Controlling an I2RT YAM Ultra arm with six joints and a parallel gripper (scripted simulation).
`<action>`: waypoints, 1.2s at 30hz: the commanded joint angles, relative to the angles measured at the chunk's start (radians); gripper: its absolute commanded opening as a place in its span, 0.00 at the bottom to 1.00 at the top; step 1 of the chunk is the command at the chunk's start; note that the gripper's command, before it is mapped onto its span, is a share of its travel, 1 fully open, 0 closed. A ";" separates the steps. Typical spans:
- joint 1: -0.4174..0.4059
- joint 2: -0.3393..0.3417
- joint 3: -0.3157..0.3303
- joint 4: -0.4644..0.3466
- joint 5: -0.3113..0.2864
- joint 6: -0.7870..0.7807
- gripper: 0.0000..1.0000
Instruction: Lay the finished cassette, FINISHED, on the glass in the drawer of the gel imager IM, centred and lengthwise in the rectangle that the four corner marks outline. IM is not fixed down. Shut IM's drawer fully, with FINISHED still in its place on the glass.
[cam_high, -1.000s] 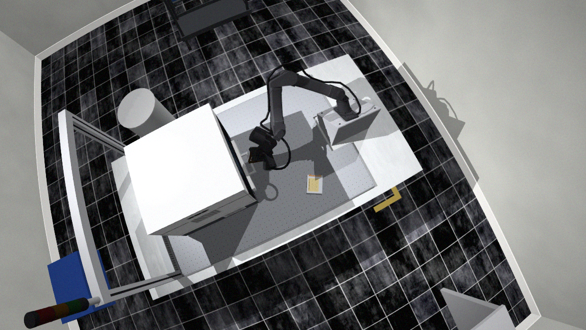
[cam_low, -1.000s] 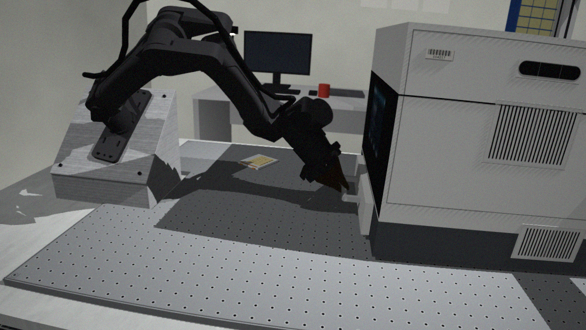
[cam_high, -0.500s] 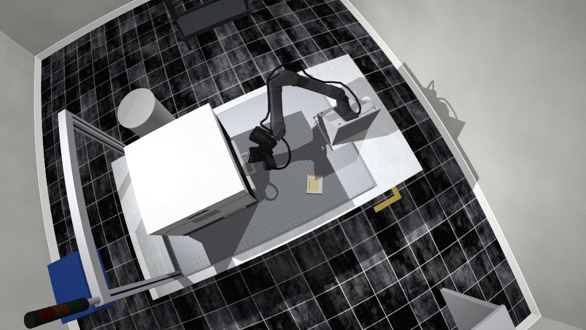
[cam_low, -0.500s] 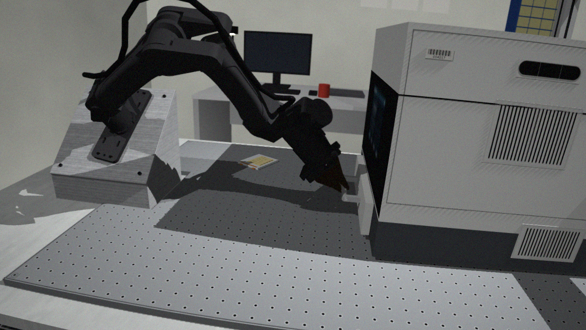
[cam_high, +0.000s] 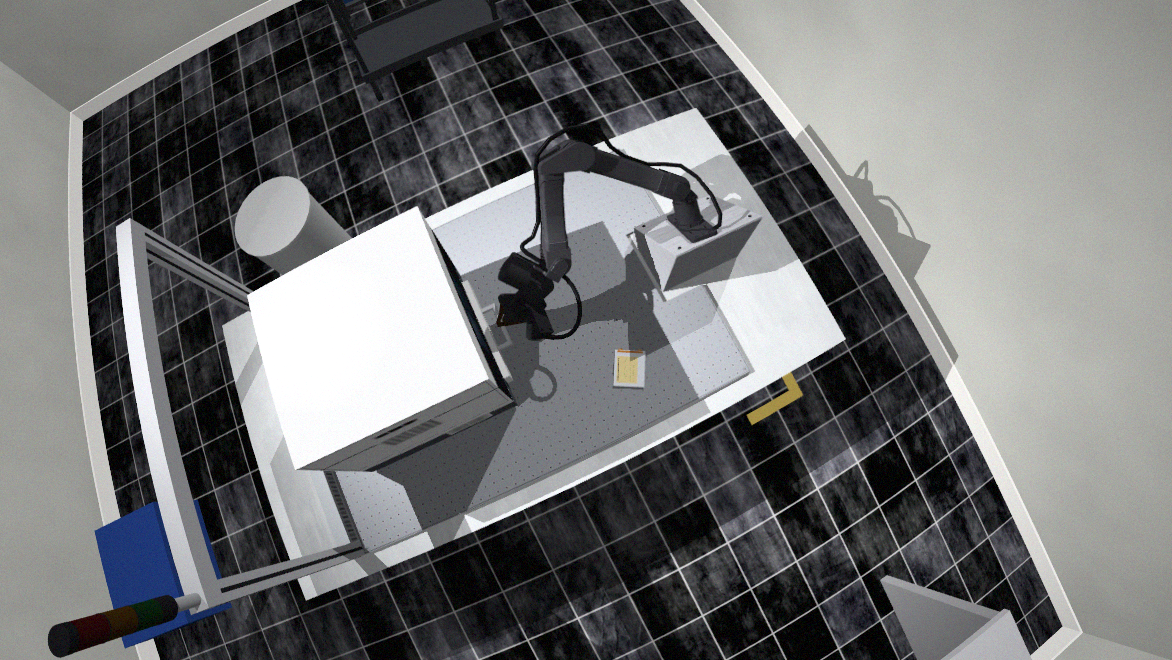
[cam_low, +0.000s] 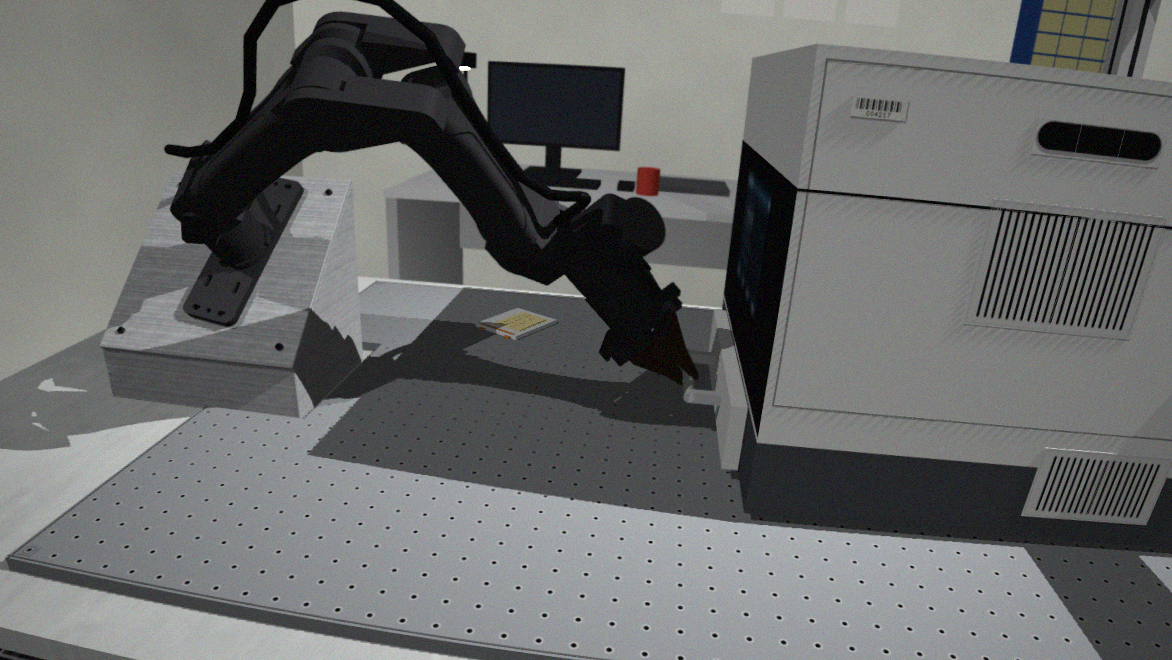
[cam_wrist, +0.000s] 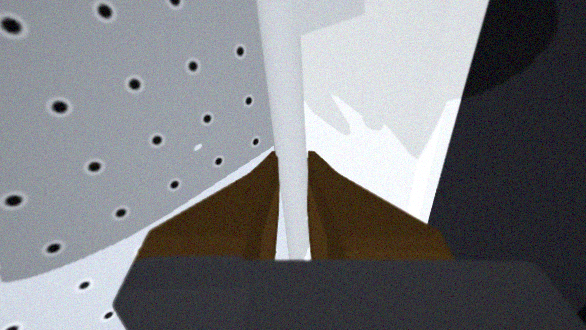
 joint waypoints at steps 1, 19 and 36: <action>0.020 -0.027 -0.035 -0.017 0.009 0.000 0.00; 0.023 -0.047 -0.070 0.006 0.022 0.000 0.00; 0.010 -0.017 -0.078 0.007 0.006 0.000 0.00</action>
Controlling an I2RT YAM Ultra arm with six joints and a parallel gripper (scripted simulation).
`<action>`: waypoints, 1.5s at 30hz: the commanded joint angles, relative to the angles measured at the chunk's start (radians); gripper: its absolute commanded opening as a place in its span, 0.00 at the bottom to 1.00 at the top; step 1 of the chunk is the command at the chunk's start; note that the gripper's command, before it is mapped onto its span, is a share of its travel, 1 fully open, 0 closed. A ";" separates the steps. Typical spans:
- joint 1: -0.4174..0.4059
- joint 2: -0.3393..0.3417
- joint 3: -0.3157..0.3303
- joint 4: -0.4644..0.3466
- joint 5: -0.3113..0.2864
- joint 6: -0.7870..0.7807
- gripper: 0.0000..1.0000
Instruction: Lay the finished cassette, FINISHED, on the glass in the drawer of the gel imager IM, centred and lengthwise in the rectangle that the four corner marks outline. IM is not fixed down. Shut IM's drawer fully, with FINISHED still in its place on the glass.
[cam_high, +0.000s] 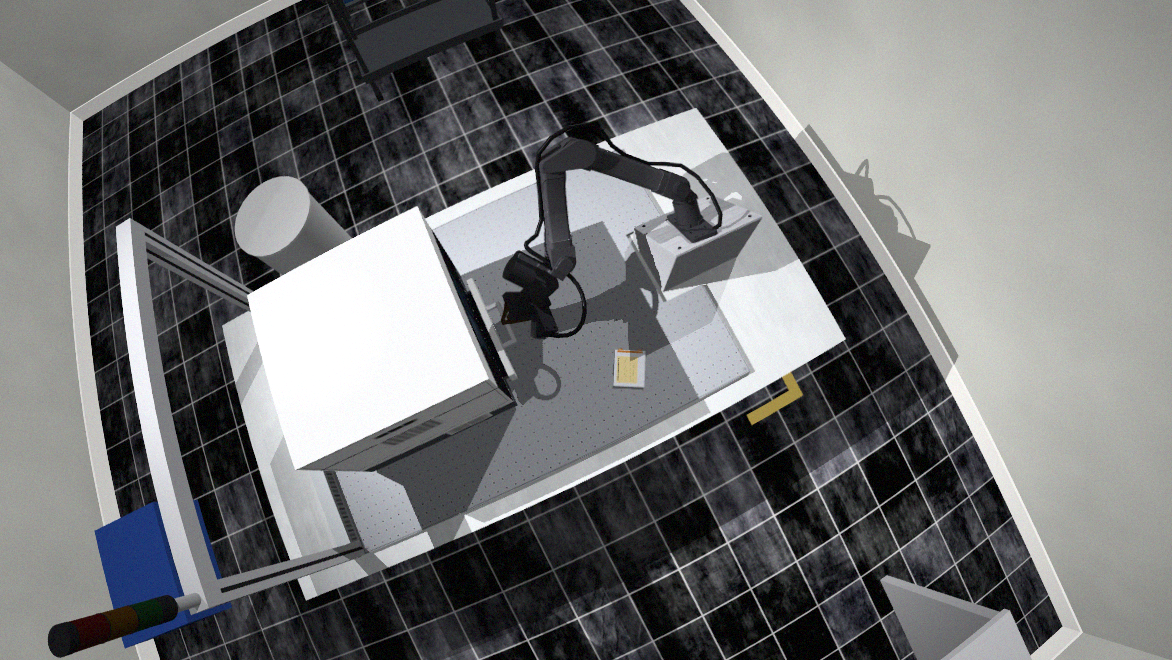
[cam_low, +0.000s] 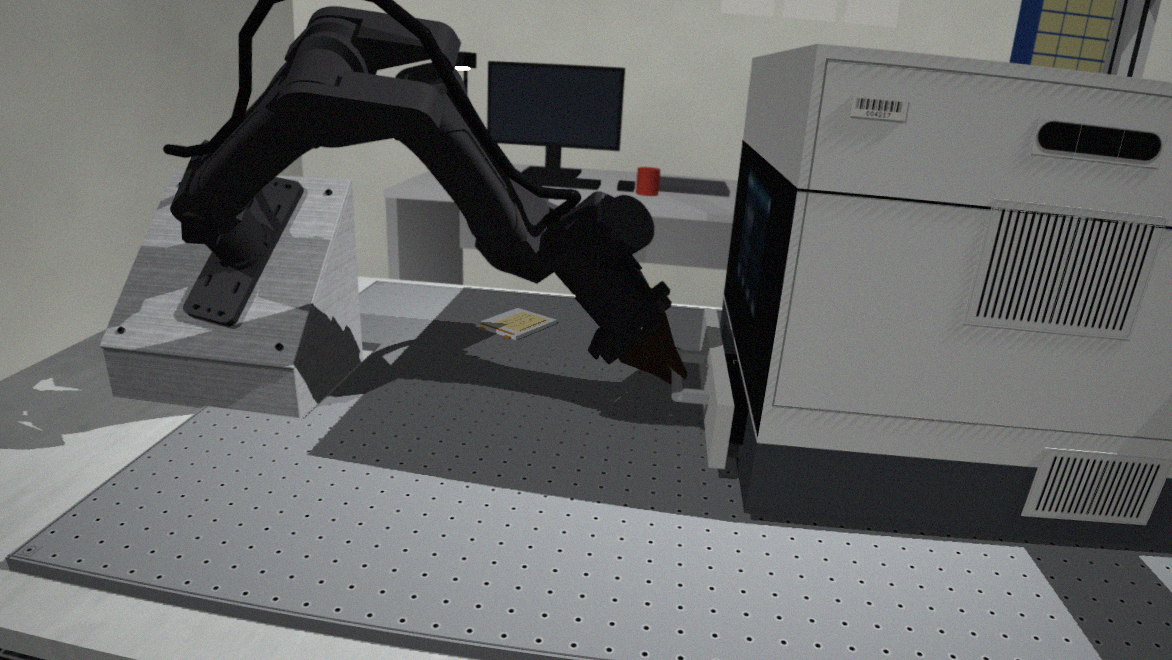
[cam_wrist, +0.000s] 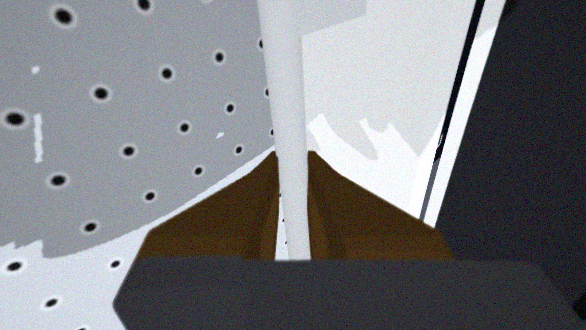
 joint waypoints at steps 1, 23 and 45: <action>0.006 0.004 -0.021 -0.022 -0.009 0.000 0.00; 0.006 0.004 -0.021 -0.022 -0.009 0.000 0.00; 0.047 -0.078 -0.009 -0.256 0.105 0.052 0.00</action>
